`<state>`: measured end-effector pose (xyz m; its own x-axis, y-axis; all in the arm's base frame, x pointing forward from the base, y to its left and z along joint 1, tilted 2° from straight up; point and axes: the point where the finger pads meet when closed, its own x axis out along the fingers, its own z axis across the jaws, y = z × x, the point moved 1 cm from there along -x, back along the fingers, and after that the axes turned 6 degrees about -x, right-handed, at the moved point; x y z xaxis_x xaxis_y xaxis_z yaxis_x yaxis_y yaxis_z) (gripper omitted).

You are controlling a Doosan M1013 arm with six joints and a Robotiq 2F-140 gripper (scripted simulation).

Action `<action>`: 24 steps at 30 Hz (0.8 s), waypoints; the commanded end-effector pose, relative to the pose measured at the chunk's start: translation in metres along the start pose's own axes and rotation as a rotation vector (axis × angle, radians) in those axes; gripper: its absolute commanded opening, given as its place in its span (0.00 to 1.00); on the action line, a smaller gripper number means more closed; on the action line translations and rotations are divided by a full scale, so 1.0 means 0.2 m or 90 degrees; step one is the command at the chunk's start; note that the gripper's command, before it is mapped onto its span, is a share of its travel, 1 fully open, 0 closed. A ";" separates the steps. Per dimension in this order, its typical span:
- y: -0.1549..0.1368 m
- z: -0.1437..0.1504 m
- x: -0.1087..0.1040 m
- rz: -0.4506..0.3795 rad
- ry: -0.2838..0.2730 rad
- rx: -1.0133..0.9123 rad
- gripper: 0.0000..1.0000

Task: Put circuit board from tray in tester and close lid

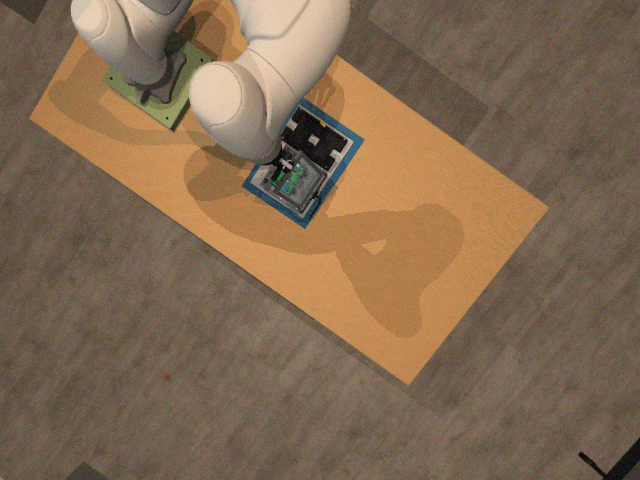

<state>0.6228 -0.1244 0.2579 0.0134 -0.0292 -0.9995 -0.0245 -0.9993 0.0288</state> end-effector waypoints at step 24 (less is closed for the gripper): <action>-0.02 0.17 0.13 0.000 0.000 0.000 0.00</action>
<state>0.5904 -0.1209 0.2328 0.0132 -0.0291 -0.9995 -0.0245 -0.9993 0.0288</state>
